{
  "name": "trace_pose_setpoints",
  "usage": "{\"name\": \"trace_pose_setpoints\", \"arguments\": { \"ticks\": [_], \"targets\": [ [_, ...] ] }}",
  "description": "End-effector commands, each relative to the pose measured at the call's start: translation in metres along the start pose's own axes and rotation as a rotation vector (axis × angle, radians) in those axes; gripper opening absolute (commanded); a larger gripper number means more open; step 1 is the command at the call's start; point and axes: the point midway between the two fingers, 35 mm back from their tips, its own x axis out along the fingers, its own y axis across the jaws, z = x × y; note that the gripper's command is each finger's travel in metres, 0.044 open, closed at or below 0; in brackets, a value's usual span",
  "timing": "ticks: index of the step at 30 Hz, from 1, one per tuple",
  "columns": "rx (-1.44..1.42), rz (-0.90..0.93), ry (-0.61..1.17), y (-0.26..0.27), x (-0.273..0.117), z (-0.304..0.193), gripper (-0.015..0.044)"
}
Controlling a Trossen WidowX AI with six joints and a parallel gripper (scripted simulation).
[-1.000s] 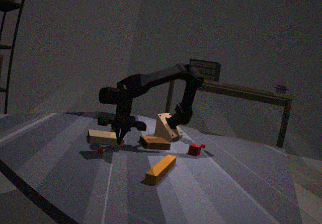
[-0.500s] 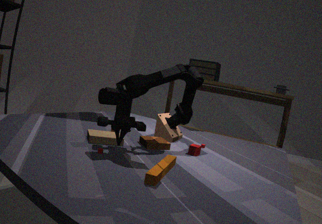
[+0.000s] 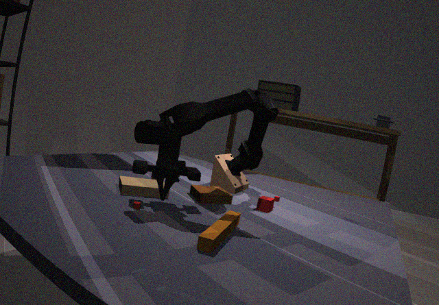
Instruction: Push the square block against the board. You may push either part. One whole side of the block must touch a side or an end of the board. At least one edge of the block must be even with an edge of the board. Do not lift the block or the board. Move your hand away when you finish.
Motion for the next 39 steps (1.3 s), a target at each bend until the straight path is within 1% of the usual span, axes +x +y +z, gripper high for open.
{"name": "trace_pose_setpoints", "arguments": {
  "ticks": [1, 7, 9, 11, 12, 18, 20, 24, 29, 31, 36, 37, 39],
  "targets": [
    [0.002, 0.004, -0.001, 0.000, 0.001, 0.006, 0.0000],
    [0.002, 0.005, -0.002, 0.001, 0.001, 0.016, 0.0000],
    [0.000, 0.001, -0.001, 0.000, -0.012, 0.012, 0.0000],
    [0.002, 0.002, 0.000, -0.001, -0.042, 0.011, 0.0000],
    [0.002, 0.003, 0.000, 0.000, -0.051, 0.011, 0.0000],
    [0.011, -0.006, -0.010, -0.005, -0.054, 0.007, 0.0000],
    [0.000, -0.012, -0.005, -0.016, -0.056, -0.013, 0.0000],
    [-0.035, -0.018, 0.008, -0.044, -0.059, -0.081, 0.0000],
    [-0.083, -0.006, 0.010, -0.059, -0.056, -0.162, 0.0000],
    [-0.090, -0.003, 0.009, -0.060, -0.056, -0.172, 0.0000],
    [-0.090, -0.003, 0.009, -0.060, -0.056, -0.172, 0.0000],
    [-0.090, -0.003, 0.009, -0.060, -0.052, -0.172, 0.0000],
    [-0.091, -0.003, 0.008, -0.061, -0.028, -0.172, 0.0000]
  ]
}}
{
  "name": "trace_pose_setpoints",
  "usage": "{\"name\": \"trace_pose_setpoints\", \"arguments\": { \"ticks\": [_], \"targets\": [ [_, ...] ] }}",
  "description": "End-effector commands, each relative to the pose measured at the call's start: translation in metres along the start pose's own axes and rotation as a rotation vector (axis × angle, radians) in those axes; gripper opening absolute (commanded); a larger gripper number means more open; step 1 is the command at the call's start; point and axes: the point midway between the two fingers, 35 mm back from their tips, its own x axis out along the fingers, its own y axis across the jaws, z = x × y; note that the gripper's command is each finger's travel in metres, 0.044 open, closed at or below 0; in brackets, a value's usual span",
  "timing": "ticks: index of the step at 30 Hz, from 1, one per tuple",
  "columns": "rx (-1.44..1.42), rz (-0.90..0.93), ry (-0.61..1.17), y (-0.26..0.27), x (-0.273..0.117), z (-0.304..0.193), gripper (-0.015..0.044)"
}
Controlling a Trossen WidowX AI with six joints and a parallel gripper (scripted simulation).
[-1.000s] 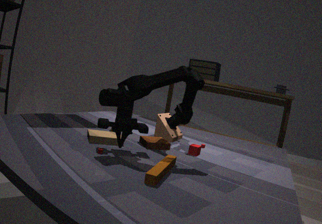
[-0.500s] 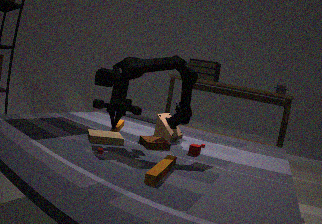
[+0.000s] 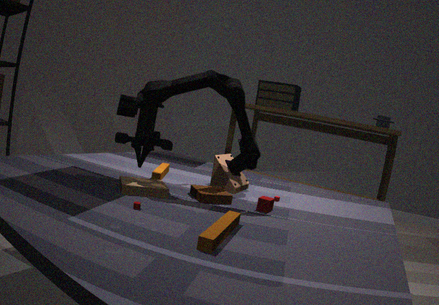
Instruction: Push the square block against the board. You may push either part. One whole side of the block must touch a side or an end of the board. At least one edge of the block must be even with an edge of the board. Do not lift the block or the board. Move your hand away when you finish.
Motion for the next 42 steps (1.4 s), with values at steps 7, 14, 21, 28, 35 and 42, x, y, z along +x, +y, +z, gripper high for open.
{"name": "trace_pose_setpoints", "arguments": {
  "ticks": [7, 14, 21, 28, 35, 42],
  "targets": [
    [0.001, 0.020, 0.000, 0.005, 0.051, 0.001, 0.0000],
    [0.001, 0.020, 0.000, 0.005, 0.051, 0.005, 0.0000],
    [0.001, 0.020, 0.000, 0.004, 0.051, 0.011, 0.0000],
    [0.001, 0.019, 0.000, 0.004, 0.051, 0.018, 0.0000],
    [0.001, 0.020, -0.001, 0.004, 0.051, 0.024, 0.0000],
    [0.001, 0.020, -0.001, 0.004, 0.051, 0.030, 0.0000]
  ]
}}
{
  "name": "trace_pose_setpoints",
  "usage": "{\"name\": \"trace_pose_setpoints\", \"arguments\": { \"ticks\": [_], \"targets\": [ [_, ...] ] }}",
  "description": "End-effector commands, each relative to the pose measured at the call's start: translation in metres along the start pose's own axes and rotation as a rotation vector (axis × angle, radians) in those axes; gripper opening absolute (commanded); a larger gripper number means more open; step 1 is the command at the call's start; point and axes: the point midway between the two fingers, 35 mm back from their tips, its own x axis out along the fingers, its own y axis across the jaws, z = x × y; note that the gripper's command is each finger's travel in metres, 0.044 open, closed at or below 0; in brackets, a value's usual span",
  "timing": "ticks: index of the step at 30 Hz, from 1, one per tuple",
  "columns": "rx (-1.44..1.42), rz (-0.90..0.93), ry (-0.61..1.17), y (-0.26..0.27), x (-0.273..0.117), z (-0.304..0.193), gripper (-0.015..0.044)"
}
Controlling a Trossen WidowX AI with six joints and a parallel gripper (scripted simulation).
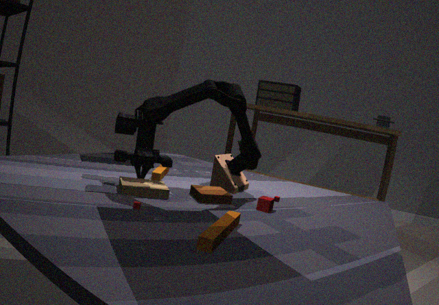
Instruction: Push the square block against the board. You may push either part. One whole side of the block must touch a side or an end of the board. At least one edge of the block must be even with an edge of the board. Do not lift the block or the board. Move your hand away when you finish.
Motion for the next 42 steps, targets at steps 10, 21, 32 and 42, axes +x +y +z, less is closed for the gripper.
{"name": "trace_pose_setpoints", "arguments": {
  "ticks": [10, 21, 32, 42],
  "targets": [
    [-0.002, 0.001, -0.003, 0.000, 0.000, 0.014, 0.0000],
    [-0.003, 0.001, -0.004, 0.001, 0.000, 0.022, 0.0000],
    [-0.002, 0.000, -0.003, 0.000, 0.000, 0.007, 0.0000],
    [-0.002, 0.000, -0.002, -0.001, 0.000, -0.010, 0.0000]
  ]
}}
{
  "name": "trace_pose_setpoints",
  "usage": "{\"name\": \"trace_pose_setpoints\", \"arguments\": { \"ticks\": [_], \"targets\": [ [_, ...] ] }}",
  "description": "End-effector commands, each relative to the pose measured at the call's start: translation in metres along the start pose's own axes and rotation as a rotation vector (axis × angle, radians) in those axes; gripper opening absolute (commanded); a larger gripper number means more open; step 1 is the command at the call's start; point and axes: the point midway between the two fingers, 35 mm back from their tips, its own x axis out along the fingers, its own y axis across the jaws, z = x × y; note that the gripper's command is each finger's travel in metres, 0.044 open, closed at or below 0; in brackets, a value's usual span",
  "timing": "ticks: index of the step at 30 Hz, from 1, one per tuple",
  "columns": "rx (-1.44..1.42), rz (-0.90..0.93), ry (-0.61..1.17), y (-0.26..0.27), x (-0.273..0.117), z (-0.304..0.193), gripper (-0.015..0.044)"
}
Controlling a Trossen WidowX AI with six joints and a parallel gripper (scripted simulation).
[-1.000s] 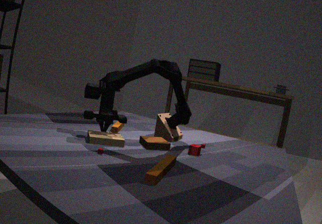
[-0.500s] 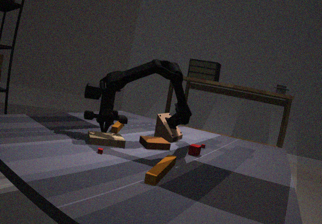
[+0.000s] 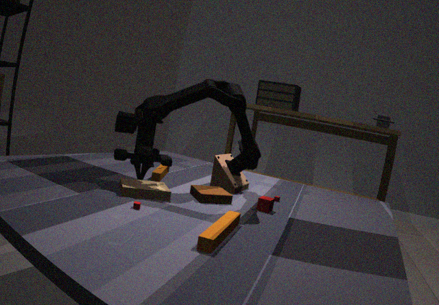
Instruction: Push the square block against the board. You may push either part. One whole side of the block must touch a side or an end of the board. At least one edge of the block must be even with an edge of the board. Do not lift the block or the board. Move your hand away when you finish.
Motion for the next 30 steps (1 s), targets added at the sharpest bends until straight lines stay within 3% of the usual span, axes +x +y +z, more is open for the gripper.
{"name": "trace_pose_setpoints", "arguments": {
  "ticks": [1, 13, 18, 24, 30],
  "targets": [
    [0.002, 0.006, 0.003, 0.001, 0.003, -0.008, 0.0000],
    [0.002, 0.006, 0.003, 0.001, 0.003, -0.026, 0.0000],
    [0.002, 0.005, 0.005, -0.001, -0.050, -0.021, 0.0000],
    [0.014, -0.006, -0.002, -0.001, -0.052, -0.022, 0.0000],
    [0.197, -0.005, 0.000, 0.027, -0.066, 0.008, 0.0000]
  ]
}}
